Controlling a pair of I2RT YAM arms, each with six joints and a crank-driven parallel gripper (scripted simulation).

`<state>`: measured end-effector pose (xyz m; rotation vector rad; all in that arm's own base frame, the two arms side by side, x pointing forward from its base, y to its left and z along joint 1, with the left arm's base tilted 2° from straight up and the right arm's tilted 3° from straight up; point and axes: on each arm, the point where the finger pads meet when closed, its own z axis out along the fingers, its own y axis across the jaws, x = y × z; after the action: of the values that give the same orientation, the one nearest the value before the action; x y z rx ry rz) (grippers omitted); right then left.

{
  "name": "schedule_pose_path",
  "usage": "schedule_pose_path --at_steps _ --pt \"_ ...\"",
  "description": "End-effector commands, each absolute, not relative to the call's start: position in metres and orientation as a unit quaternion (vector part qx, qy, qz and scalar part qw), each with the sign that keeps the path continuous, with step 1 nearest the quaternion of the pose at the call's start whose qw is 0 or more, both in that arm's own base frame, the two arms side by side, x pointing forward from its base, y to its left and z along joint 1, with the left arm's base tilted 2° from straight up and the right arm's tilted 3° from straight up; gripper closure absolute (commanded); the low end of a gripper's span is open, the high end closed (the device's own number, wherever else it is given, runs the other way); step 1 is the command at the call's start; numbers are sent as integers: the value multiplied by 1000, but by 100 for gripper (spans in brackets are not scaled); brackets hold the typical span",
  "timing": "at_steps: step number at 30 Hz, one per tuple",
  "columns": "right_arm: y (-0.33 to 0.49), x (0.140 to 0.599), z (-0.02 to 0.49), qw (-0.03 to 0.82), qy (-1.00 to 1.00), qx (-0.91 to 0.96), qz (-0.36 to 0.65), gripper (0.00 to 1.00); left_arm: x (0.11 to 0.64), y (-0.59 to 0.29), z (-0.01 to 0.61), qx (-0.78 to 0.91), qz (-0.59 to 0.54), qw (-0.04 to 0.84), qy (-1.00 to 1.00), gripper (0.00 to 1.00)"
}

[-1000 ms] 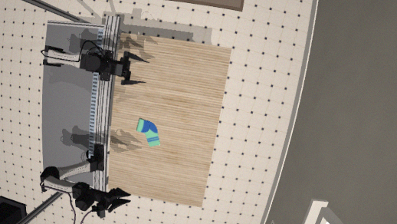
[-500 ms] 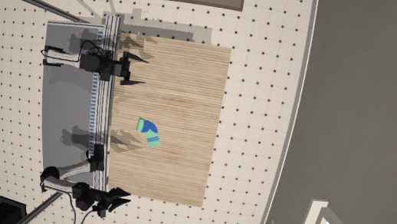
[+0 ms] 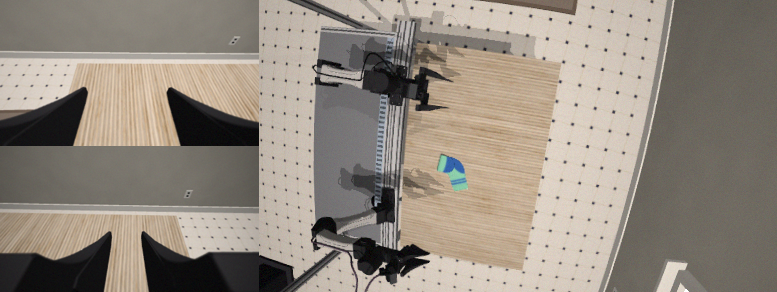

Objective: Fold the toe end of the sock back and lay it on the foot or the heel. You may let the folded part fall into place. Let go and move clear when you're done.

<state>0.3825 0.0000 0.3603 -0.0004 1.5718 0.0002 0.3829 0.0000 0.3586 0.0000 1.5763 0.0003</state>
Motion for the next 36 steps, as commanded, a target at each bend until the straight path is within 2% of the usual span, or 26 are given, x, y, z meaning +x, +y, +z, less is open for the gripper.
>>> schedule_pose_path --at_steps 1,36 --pt "3 383 382 730 683 -1 1 60 380 -5 382 6 -11 728 685 0" --pt "-1 384 369 722 692 5 -2 60 382 -3 374 2 -10 721 692 0"
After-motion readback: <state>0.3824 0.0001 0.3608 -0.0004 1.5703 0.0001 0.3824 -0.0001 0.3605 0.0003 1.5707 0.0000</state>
